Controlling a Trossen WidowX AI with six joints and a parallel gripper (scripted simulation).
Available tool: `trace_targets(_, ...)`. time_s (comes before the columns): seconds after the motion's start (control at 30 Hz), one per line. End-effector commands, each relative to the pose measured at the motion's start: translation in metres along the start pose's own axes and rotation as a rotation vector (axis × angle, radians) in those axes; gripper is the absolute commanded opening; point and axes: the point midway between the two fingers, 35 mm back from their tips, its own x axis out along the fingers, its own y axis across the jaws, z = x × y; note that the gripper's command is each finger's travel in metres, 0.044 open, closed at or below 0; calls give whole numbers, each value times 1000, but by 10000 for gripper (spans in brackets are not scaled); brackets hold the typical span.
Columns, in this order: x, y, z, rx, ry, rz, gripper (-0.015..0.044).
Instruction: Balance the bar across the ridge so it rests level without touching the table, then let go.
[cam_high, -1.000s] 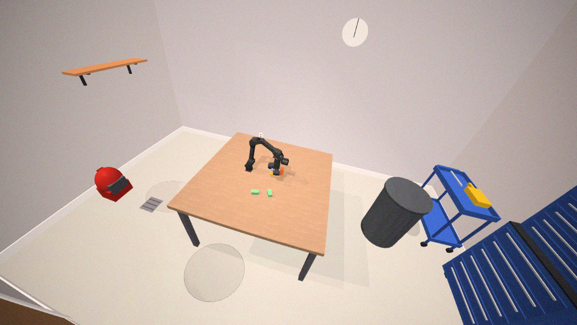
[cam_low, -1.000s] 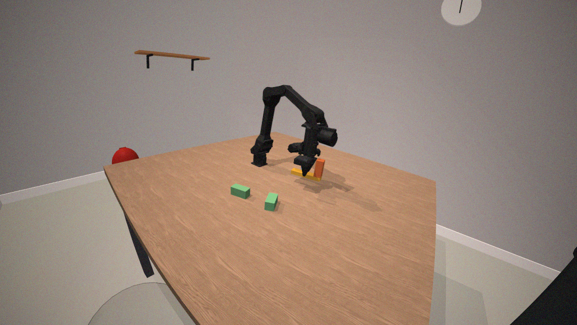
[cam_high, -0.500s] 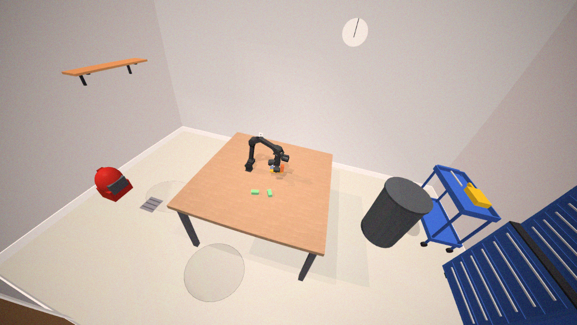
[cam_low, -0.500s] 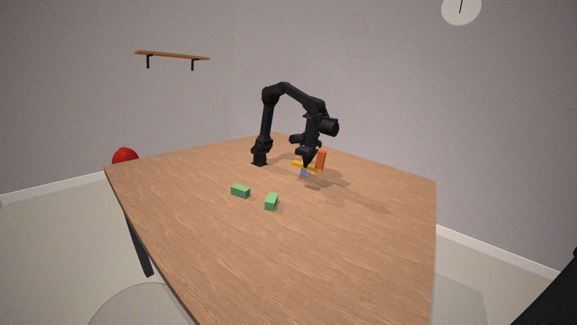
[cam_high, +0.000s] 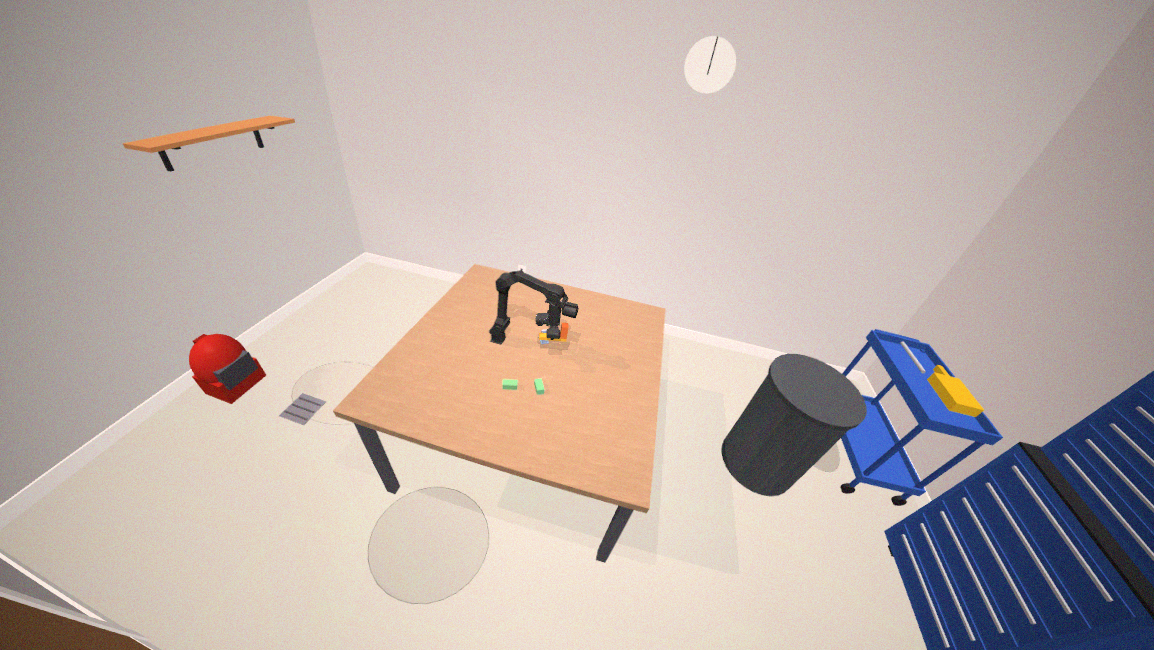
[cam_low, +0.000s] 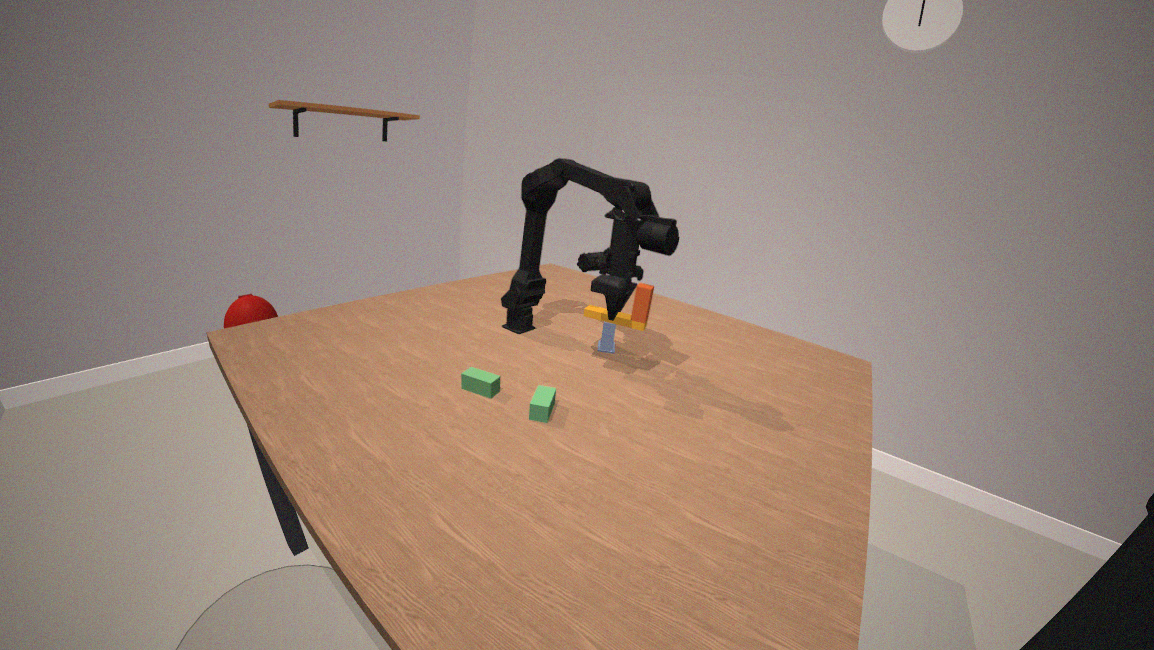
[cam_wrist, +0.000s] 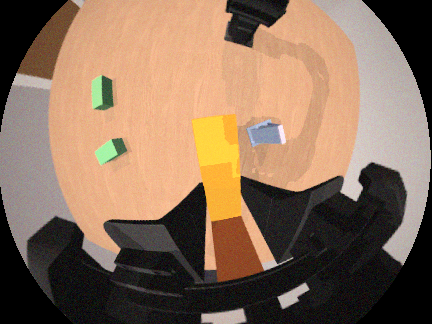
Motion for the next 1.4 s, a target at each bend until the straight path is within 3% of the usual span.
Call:
trace_targets(0.0,-5,-4,1,-112,9,-2,0)
trace_targets(1.37,-7,-38,14,-1743,10,3,0)
